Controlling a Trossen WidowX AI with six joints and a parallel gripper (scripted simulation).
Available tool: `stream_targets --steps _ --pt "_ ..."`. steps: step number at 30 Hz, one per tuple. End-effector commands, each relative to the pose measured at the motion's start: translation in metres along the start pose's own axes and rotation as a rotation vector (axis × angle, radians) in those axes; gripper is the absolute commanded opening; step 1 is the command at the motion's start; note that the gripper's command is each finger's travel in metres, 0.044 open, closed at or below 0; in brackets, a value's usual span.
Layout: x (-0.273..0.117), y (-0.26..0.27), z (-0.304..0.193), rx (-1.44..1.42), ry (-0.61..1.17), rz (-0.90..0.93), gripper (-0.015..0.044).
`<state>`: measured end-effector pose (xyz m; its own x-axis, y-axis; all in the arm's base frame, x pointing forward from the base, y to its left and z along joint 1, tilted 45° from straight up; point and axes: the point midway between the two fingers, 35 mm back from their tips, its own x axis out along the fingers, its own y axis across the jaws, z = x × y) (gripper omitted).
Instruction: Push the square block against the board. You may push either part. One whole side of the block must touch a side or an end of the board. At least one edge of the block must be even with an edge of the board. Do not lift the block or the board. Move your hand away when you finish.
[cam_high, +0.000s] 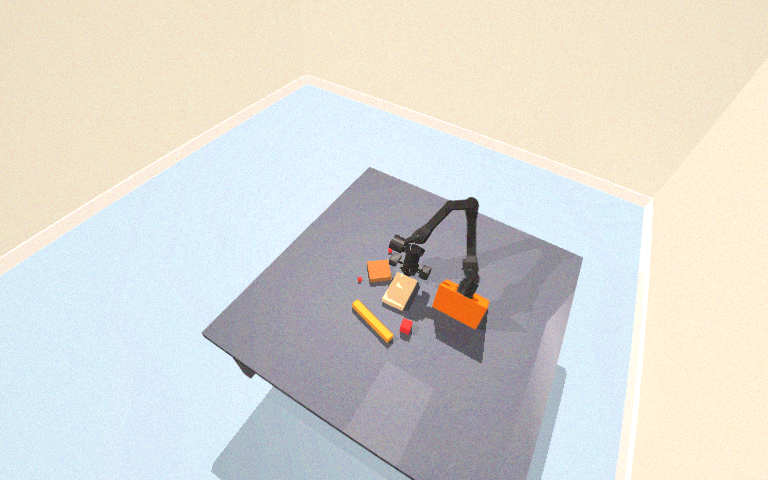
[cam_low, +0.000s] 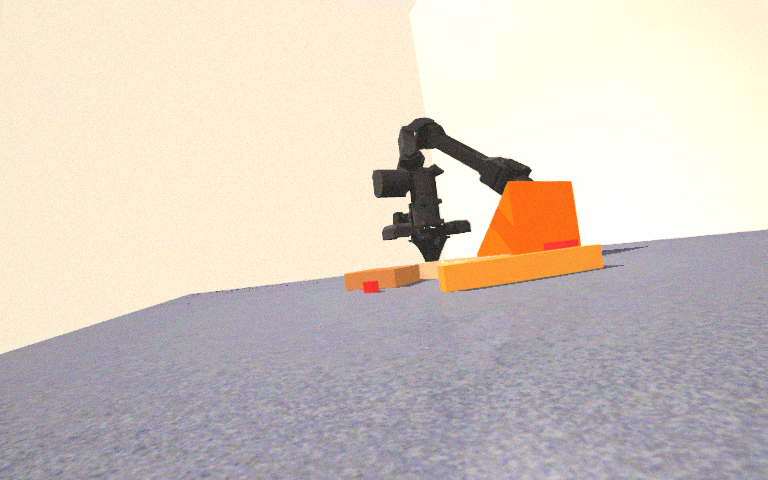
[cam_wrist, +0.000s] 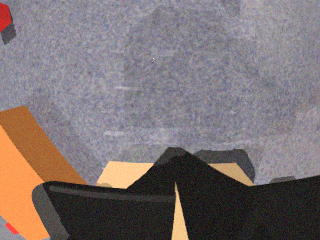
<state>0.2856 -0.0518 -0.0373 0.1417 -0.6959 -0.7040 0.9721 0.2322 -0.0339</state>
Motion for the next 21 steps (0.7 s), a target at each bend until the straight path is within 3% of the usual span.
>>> stream_targets --steps 1,21 --pt "0.002 -0.001 -0.007 0.0 0.008 -0.008 0.0" --pt "0.002 -0.002 -0.028 0.001 0.007 -0.008 0.0"
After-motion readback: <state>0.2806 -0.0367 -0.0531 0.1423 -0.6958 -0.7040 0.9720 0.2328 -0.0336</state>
